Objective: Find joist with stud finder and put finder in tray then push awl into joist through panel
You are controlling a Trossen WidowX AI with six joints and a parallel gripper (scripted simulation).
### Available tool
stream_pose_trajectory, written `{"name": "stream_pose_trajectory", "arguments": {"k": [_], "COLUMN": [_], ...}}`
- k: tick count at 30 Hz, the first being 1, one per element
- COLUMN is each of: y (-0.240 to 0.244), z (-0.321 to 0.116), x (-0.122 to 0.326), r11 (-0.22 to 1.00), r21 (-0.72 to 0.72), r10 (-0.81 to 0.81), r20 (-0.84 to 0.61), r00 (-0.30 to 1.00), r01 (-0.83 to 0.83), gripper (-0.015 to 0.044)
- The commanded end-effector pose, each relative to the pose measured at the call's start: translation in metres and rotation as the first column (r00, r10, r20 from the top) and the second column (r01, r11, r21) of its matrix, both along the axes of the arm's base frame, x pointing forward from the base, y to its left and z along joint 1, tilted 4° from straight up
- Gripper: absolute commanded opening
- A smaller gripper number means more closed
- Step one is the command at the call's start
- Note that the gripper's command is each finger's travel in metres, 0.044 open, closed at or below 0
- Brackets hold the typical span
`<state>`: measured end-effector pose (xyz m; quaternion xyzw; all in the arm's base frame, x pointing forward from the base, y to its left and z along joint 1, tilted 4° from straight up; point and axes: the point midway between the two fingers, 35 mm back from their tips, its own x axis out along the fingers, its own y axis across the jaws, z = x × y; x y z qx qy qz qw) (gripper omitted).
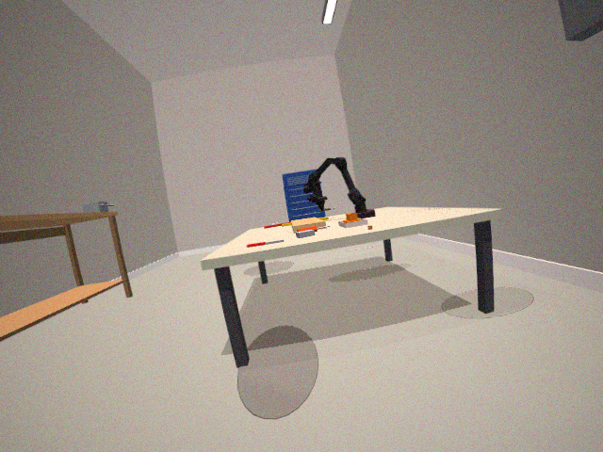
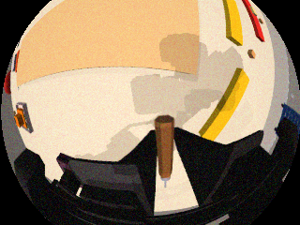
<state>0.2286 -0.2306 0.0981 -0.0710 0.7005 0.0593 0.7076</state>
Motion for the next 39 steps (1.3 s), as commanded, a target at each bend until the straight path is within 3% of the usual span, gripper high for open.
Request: {"name": "stream_pose_trajectory", "arguments": {"k": [1,10,20,30,39], "y": [0.001,0.002,-0.007,-0.014,-0.016], "z": [0.030,0.047,0.060,0.078,0.096], "x": [-0.003,-0.008,-0.015,-0.024,-0.035], "r11": [1.000,0.999,0.948,0.814,0.641], "r21": [-0.013,-0.038,-0.261,-0.427,-0.481], "r10": [0.001,-0.014,-0.157,-0.287,-0.356], "r20": [0.013,0.018,0.113,0.295,0.503], "r00": [1.000,1.000,0.981,0.911,0.787], "r01": [-0.001,0.015,0.182,0.394,0.598], "gripper": [0.0000,0.0000,0.0000,0.0000,0.0000]}}
